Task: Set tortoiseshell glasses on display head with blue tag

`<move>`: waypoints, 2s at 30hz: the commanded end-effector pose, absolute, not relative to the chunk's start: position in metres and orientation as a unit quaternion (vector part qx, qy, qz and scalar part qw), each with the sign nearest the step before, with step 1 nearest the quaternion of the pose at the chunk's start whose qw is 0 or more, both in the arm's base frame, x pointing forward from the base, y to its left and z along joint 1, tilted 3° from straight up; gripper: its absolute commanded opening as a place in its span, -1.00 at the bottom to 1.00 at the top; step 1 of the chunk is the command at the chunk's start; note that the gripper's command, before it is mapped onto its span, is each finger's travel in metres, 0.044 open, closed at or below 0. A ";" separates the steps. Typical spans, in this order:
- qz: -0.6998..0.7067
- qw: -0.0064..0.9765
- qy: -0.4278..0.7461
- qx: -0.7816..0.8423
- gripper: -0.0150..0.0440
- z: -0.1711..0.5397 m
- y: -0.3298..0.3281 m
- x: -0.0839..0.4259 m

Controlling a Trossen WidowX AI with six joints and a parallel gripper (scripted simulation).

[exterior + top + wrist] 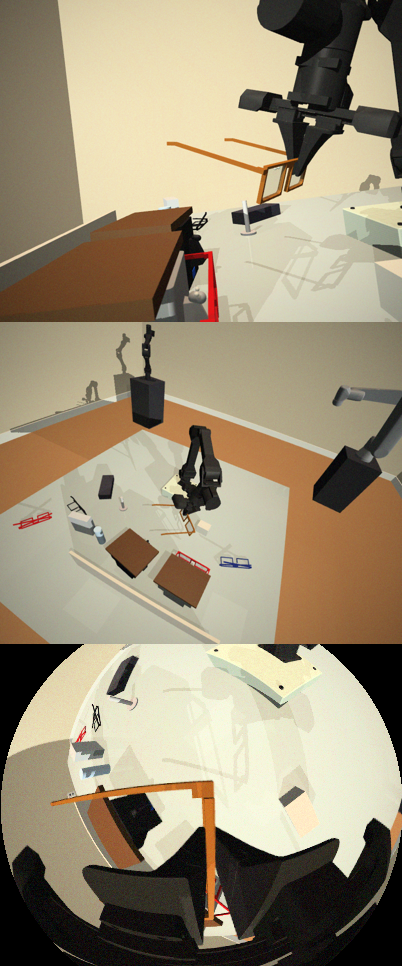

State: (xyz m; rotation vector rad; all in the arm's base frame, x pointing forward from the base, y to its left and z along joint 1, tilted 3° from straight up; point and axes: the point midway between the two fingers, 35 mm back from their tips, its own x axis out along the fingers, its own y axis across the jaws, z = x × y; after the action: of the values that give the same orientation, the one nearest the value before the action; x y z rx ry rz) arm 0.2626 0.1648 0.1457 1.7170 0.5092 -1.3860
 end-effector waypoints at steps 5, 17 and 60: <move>-0.511 0.468 0.209 0.690 -0.49 0.156 0.199 0.256; -0.432 0.529 0.226 0.695 -0.49 0.174 0.254 0.232; -0.503 0.537 0.304 0.605 -0.49 0.146 0.179 0.257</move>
State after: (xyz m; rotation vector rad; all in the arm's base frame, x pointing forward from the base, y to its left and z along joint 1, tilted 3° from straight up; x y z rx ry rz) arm 0.2559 0.1900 0.1469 1.4574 0.6889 -1.1900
